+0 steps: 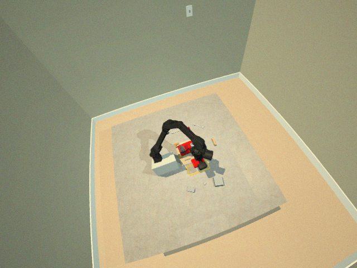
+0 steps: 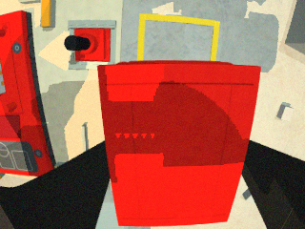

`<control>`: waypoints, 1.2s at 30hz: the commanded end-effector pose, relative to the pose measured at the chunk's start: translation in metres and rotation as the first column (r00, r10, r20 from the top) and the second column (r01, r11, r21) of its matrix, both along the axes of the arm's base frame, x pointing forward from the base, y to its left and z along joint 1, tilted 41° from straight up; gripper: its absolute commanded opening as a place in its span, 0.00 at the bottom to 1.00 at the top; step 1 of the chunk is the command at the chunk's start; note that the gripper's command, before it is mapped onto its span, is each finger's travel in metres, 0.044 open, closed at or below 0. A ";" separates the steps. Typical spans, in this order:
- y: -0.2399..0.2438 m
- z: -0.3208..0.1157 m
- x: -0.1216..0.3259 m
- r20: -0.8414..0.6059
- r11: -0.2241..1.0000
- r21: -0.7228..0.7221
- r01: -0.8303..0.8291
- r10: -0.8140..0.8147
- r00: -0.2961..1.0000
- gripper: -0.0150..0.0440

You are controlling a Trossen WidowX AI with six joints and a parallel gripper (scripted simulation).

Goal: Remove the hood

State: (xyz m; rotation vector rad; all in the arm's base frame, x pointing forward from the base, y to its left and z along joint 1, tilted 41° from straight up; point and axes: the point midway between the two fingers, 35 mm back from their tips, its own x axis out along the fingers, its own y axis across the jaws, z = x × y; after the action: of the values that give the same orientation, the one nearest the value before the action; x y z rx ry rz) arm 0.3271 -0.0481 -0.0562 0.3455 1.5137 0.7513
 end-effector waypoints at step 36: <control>0.003 -0.024 -0.004 0.000 1.000 0.001 -0.010 0.010 1.000 0.25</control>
State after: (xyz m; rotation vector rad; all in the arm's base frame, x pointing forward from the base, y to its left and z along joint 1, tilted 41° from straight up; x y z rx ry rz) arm 0.3255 -0.0481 -0.0768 0.3274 1.5109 0.7587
